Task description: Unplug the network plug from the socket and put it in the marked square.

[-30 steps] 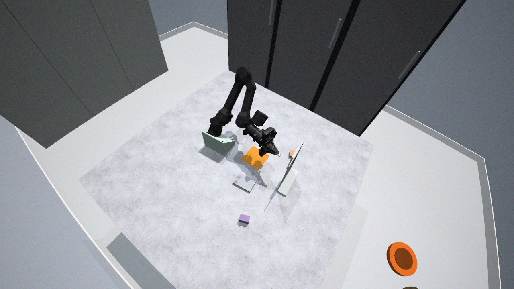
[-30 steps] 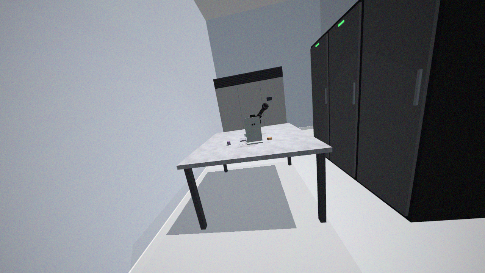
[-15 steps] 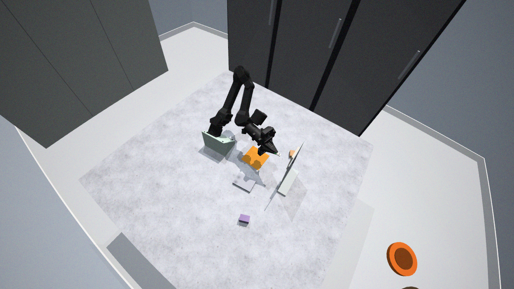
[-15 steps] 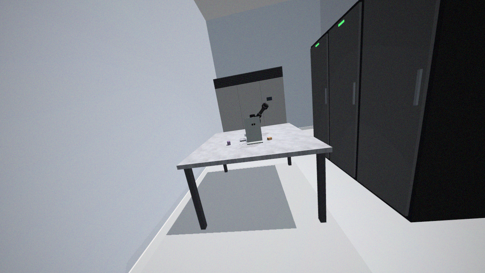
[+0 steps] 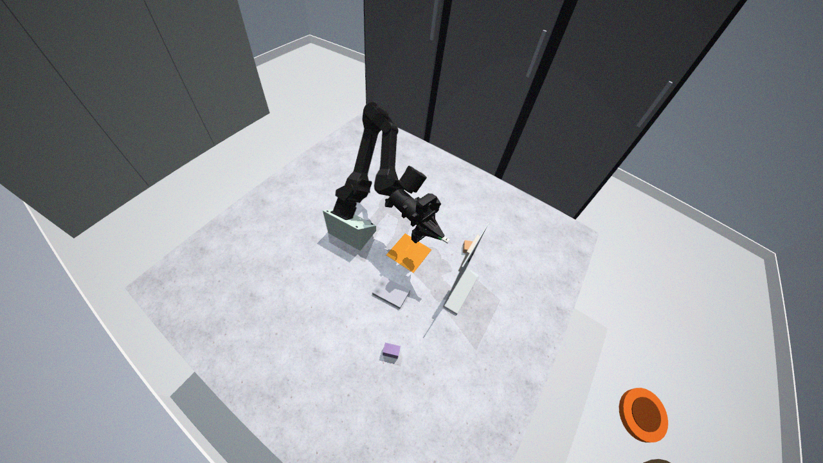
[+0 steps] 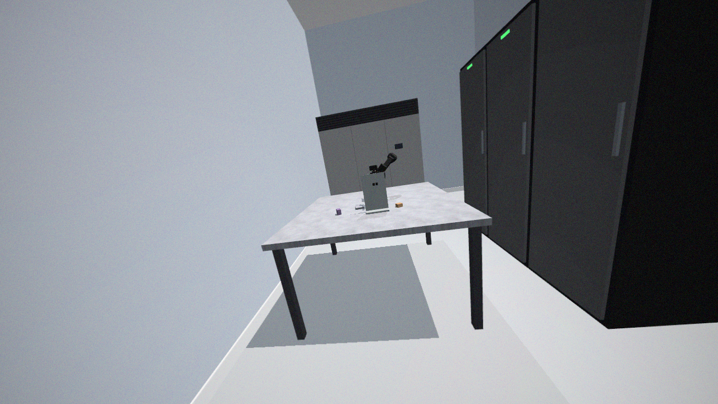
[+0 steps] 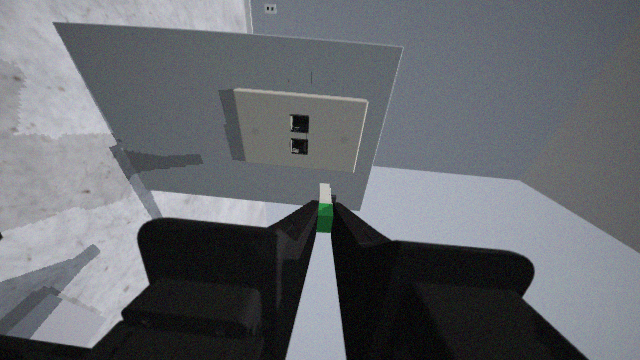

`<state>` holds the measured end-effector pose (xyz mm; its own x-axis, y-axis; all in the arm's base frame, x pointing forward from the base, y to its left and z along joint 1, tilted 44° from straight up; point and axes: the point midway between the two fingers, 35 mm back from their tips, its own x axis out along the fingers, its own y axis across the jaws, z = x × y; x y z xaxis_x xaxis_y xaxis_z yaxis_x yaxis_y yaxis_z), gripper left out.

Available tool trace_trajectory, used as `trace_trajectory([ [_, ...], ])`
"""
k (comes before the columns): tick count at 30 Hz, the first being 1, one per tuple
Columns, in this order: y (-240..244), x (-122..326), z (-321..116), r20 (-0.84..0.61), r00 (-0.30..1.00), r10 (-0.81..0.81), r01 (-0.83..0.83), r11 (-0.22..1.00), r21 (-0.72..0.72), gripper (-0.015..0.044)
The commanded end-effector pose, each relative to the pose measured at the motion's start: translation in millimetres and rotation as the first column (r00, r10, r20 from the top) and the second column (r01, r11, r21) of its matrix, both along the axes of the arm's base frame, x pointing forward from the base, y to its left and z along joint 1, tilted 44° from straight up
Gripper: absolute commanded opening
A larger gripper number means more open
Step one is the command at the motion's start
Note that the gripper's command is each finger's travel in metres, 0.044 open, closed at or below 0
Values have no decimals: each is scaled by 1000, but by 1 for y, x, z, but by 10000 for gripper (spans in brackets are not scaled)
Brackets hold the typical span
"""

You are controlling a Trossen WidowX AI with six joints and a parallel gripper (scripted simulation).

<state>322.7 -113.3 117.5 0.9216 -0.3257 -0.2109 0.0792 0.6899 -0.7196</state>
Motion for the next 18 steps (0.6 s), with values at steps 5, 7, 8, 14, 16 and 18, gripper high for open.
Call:
trace_trajectory([
  [5, -10, -8, 14, 7, 1000, -1, 1, 1000, -7, 0],
  [7, -12, -10, 17, 7, 1000, -1, 1, 1000, -8, 0],
  [8, -13, -11, 19, 7, 1000, -1, 1, 1000, -8, 0],
  [14, -14, -14, 20, -9, 1000, 11, -11, 1000, -16, 0],
  [16, -12, -13, 12, -55, 998, 45, -46, 998, -34, 0],
  [18, -9, -12, 3, -103, 991, 82, -87, 995, -51, 0],
])
